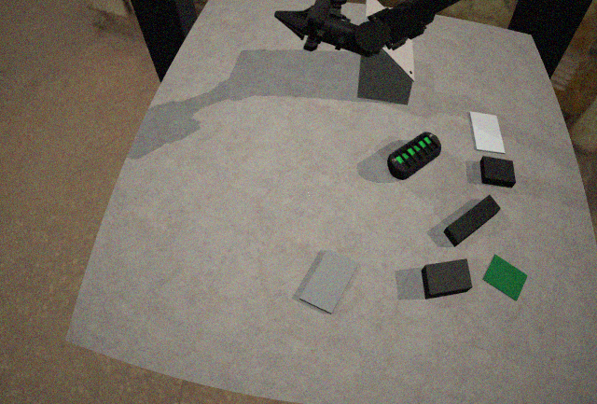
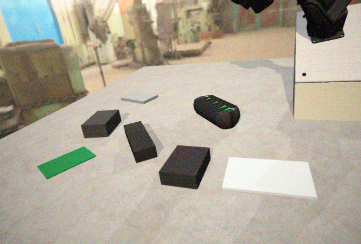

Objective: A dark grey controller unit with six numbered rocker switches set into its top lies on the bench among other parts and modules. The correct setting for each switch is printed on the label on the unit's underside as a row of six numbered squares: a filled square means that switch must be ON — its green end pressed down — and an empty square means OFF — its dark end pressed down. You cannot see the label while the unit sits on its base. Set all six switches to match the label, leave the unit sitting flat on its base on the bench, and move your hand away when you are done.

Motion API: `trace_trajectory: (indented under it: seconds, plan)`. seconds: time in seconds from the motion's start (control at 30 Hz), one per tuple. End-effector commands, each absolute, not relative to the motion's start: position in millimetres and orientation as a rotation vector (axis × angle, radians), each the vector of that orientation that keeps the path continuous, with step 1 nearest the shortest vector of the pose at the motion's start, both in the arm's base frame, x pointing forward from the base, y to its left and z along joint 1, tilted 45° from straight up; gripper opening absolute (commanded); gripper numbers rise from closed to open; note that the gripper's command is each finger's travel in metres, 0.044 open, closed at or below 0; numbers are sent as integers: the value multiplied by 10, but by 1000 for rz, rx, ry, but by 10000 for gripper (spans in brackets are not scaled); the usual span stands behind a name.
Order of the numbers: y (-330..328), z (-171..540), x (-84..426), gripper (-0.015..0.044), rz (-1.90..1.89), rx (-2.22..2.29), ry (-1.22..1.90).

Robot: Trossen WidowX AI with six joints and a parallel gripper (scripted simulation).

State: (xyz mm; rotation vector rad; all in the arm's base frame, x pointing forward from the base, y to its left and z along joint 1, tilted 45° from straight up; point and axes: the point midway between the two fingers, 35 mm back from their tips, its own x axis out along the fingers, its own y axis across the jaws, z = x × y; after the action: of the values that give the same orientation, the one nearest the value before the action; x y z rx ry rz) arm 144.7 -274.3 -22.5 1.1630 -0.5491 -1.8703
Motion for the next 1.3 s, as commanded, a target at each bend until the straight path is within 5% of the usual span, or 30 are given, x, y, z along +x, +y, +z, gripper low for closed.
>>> trace_trajectory:
  seconds: [0.0,0.63,1.27]
  plan:
    - [-2179,-396,2042,0,-1420,891,362]
    - [-1102,-496,2527,0,-441,242,940]
    - [169,-343,2484,0,631,-541,743]
